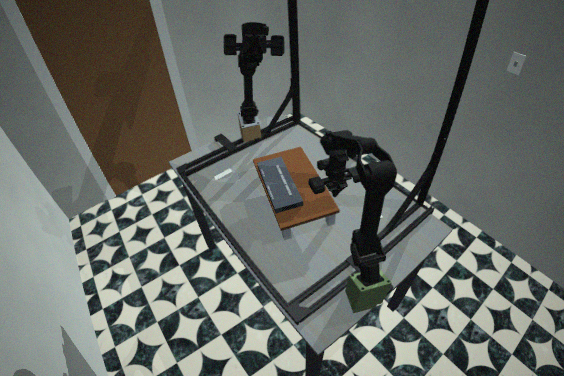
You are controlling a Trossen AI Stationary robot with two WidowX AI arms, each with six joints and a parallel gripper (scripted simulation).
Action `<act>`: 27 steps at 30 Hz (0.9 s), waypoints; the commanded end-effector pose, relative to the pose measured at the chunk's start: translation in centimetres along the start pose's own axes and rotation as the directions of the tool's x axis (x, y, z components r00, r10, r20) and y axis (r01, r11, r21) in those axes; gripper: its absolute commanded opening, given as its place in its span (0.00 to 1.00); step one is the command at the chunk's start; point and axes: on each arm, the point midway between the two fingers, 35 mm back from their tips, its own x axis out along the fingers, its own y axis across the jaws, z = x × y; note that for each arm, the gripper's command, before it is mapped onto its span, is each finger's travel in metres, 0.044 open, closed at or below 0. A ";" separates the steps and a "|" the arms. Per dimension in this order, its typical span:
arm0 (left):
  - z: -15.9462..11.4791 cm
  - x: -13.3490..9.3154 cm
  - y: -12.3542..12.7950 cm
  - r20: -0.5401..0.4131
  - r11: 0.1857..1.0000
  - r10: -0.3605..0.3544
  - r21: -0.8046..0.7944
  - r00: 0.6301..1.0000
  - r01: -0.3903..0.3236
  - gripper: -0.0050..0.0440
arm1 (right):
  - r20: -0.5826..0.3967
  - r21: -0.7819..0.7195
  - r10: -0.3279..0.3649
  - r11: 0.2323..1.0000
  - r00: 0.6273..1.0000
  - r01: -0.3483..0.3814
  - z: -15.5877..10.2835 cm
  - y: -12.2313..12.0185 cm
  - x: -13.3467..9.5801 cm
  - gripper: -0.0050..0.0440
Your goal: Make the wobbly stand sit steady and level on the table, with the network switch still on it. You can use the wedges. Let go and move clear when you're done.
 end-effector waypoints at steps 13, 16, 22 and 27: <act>0.0 0.0 0.0 0.000 1.000 0.000 0.000 1.000 0.000 0.10 | 0.484 0.039 -0.044 0.999 0.874 0.029 12.9 -1.0 0.0 0.10; 0.0 0.0 0.0 0.000 1.000 0.000 0.000 1.000 0.000 0.10 | 0.569 0.049 -0.052 0.998 0.820 0.030 15.1 -1.1 -0.7 0.10; 0.0 0.0 0.0 0.000 1.000 0.000 0.000 1.000 0.000 0.10 | 0.557 0.113 -0.058 0.994 0.828 -0.007 15.5 -1.0 -1.6 0.10; 0.0 0.0 0.0 0.000 1.000 0.000 0.000 1.000 0.000 0.10 | 0.547 0.461 -0.112 0.867 0.829 -0.187 15.5 -0.4 -1.3 0.10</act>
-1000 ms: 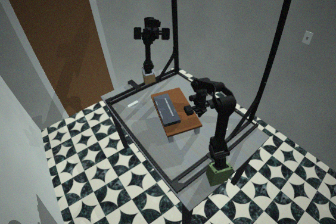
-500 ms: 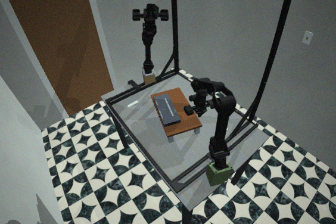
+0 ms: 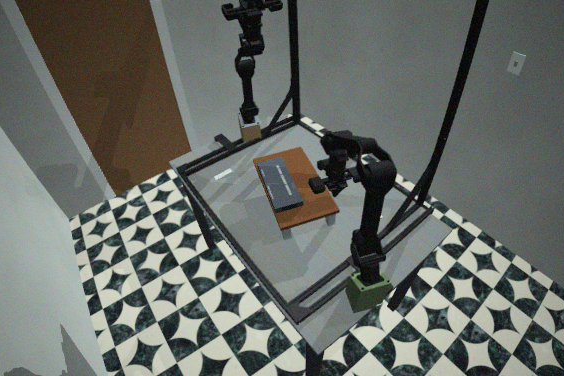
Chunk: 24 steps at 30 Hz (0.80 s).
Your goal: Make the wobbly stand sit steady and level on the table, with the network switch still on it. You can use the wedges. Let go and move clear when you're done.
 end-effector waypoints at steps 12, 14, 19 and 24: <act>0.0 0.0 0.0 0.000 1.000 0.000 0.000 1.000 0.000 0.10 | 0.005 0.535 -0.048 0.844 0.999 0.038 0.1 0.9 0.3 0.10; 0.0 0.0 0.0 0.000 1.000 0.000 0.000 1.000 0.000 0.10 | 0.002 0.549 -0.060 0.834 0.998 0.049 0.0 0.9 0.4 0.10; 0.0 0.0 0.0 0.000 1.000 0.000 0.000 1.000 0.000 0.10 | -0.009 0.583 -0.090 0.808 0.996 0.078 -0.2 1.0 0.4 0.10; 0.0 0.0 0.0 0.000 1.000 0.000 0.000 1.000 0.000 0.10 | -0.019 0.603 -0.106 0.792 0.994 0.096 -0.3 1.1 0.4 0.10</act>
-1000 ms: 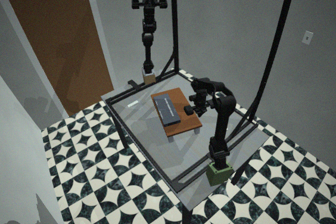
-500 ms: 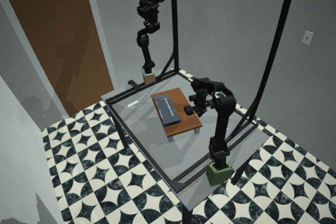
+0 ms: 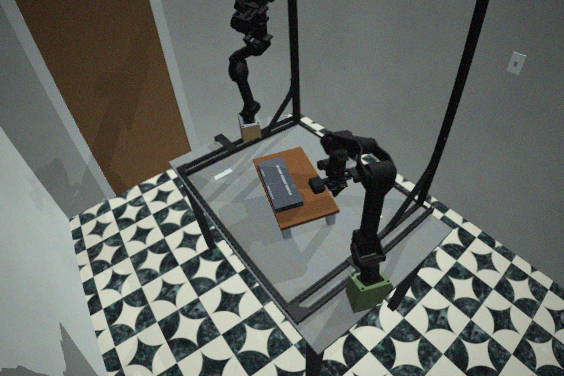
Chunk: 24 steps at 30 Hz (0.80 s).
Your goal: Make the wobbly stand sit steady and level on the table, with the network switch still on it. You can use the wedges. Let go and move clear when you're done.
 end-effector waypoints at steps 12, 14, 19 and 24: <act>0.0 0.0 0.0 0.000 1.000 0.000 0.000 1.000 0.000 0.10 | -0.430 0.077 -0.073 0.990 0.900 0.118 -12.9 -1.1 -4.4 0.10; 0.0 0.0 0.0 0.000 1.000 0.000 0.000 1.000 0.000 0.10 | -0.528 0.080 -0.089 0.985 0.845 0.154 -15.8 -1.4 -6.2 0.10; 0.0 0.0 0.0 0.000 1.000 0.000 0.000 1.000 0.000 0.10 | -0.574 0.079 -0.096 0.982 0.813 0.172 -17.2 -1.5 -7.2 0.10; 0.0 0.0 0.0 0.000 1.000 0.000 0.000 1.000 0.000 0.10 | -0.668 0.065 -0.112 0.976 0.736 0.208 -20.2 -1.5 -9.6 0.10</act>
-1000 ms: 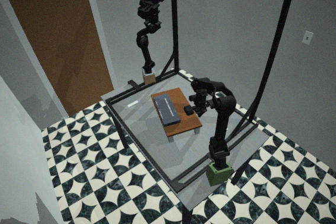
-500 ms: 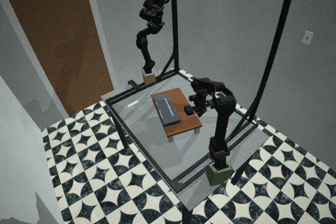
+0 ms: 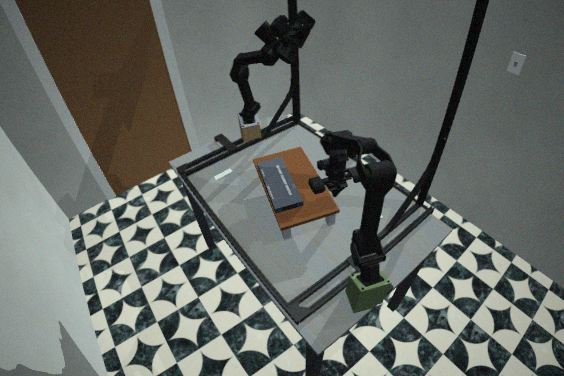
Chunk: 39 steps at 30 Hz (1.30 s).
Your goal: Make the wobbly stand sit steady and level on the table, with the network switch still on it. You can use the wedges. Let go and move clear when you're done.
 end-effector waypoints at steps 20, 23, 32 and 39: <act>0.0 0.0 0.0 0.000 1.000 0.000 0.000 1.000 0.000 0.10 | -0.673 -0.035 -0.226 0.961 0.704 0.274 -21.8 -5.3 -7.8 0.10; 0.0 0.0 0.0 0.000 1.000 0.000 0.000 1.000 0.000 0.10 | -0.761 -0.080 -0.267 0.943 0.591 0.324 -25.0 -6.4 -10.8 0.10; 0.0 0.0 0.0 0.000 1.000 0.000 0.000 1.000 0.000 0.10 | -0.816 -0.124 -0.296 0.928 0.496 0.351 -26.9 -7.0 -13.2 0.10; 0.0 0.0 0.0 0.000 1.000 0.000 0.000 1.000 0.000 0.10 | -0.907 -0.280 -0.380 0.866 0.180 0.415 -31.8 -9.1 -21.6 0.10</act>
